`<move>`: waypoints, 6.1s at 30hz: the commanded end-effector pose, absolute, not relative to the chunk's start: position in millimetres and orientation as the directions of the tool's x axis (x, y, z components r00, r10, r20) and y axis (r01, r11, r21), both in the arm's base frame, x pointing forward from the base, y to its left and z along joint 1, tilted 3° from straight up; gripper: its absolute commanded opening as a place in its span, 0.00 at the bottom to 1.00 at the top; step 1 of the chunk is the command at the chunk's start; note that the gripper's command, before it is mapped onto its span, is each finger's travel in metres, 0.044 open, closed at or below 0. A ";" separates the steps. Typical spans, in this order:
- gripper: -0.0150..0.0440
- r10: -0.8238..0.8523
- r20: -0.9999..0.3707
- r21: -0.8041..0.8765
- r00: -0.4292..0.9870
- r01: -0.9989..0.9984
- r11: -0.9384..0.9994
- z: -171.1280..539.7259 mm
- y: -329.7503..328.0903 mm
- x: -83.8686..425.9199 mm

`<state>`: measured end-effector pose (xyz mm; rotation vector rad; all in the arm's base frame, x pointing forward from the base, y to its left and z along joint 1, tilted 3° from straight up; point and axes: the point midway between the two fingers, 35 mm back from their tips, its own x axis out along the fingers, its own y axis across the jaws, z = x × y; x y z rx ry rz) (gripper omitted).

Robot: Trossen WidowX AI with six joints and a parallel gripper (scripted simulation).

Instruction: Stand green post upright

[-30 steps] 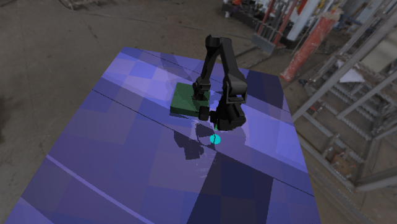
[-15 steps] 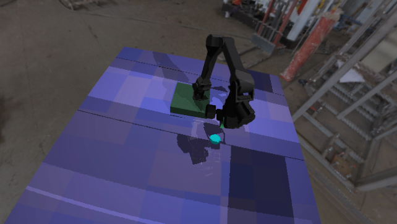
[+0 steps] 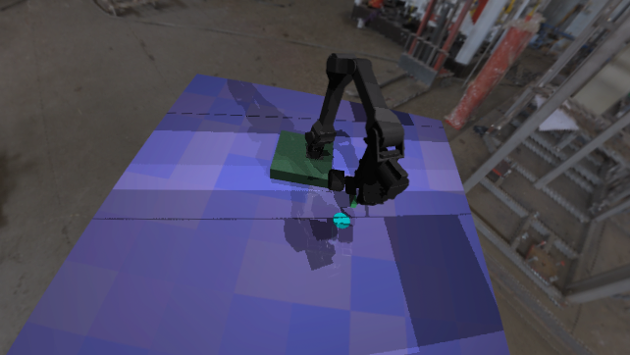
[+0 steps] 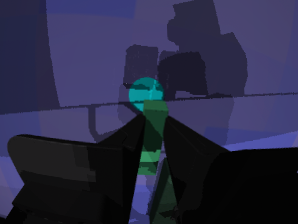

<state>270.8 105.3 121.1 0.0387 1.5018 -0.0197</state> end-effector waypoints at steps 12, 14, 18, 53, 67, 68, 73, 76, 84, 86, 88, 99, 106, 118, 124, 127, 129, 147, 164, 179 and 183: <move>0.29 -0.021 -0.984 -0.022 0.178 -0.007 1.000 110.0 109.6 277.4; 0.29 -0.024 -0.981 -0.027 0.192 -0.012 1.000 108.9 110.2 278.3; 0.29 -0.029 -0.975 -0.035 0.221 -0.021 0.999 106.8 111.6 280.1; 0.29 -0.056 -0.886 -0.102 0.461 -0.076 0.992 94.6 123.9 291.6; 0.29 -0.058 -0.834 -0.124 0.548 -0.084 0.989 92.6 128.6 293.8; 0.29 -0.058 -0.830 -0.125 0.554 -0.084 0.989 92.5 128.9 293.9; 0.29 -0.058 -0.810 -0.131 0.584 -0.085 0.988 92.2 130.4 294.2; 0.29 -0.057 -0.797 -0.135 0.601 -0.085 0.987 92.1 131.3 294.3; 0.29 -0.056 -0.762 -0.143 0.645 -0.084 0.986 92.1 133.4 294.2; 0.29 -0.055 -0.753 -0.145 0.656 -0.083 0.986 92.2 133.9 294.1; 0.29 -0.055 -0.744 -0.147 0.666 -0.083 0.986 92.3 134.4 294.0; 0.29 -0.052 -0.691 -0.153 0.721 -0.077 0.985 93.2 136.7 292.6; 0.29 -0.049 -0.656 -0.156 0.753 -0.071 0.985 94.1 137.8 291.1; 0.29 -0.045 -0.594 -0.155 0.803 -0.059 0.986 96.1 139.0 287.6; 0.29 -0.044 -0.563 -0.153 0.826 -0.052 0.987 97.3 139.2 285.5; 0.29 -0.043 -0.547 -0.151 0.836 -0.048 0.987 98.0 139.2 284.3; 0.29 -0.043 -0.536 -0.150 0.843 -0.045 0.988 98.4 139.1 283.4; 0.29 -0.040 -0.440 -0.132 0.897 -0.020 0.991 102.7 137.3 274.4; 0.29 -0.043 -0.350 -0.102 0.936 0.007 0.995 107.1 132.8 263.9; 0.29 -0.049 -0.275 -0.067 0.960 0.032 0.997 110.8 126.5 253.3; 0.29 -0.052 -0.256 -0.056 0.965 0.039 0.998 111.8 124.4 250.3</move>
